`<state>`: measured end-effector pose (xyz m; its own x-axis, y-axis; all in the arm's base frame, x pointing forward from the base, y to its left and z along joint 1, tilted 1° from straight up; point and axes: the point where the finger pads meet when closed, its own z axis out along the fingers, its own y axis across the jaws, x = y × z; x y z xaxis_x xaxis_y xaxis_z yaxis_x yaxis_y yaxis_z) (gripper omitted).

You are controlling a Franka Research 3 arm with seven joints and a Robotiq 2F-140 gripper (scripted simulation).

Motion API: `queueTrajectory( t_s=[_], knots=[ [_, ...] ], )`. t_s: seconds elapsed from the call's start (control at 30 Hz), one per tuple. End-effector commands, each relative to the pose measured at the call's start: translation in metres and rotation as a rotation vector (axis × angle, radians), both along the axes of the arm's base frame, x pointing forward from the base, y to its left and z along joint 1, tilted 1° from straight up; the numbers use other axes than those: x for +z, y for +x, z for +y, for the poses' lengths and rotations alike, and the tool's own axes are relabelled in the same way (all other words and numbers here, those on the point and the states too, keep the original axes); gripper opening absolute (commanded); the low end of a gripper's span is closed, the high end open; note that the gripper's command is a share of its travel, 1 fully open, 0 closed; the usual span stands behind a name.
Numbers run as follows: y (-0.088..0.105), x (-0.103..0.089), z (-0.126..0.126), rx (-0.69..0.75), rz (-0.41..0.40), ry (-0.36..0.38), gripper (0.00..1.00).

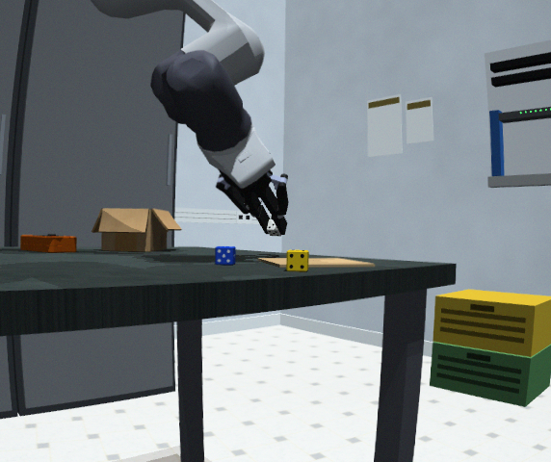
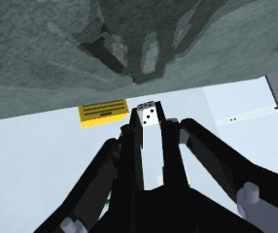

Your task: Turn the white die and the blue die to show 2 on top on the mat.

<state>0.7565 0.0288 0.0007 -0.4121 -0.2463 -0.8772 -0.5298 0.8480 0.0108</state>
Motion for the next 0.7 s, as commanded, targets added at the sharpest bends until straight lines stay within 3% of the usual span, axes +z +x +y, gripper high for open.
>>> queueTrajectory(
  t_s=[0.0,0.27,0.67],
  knots=[
    [0.004,-0.004,0.002,0.014,-0.027,-0.01,0.21],
    [0.003,-0.023,0.002,0.014,-0.027,-0.01,0.21],
    [0.003,-0.026,0.002,0.014,-0.027,-0.01,0.21]
  ],
)
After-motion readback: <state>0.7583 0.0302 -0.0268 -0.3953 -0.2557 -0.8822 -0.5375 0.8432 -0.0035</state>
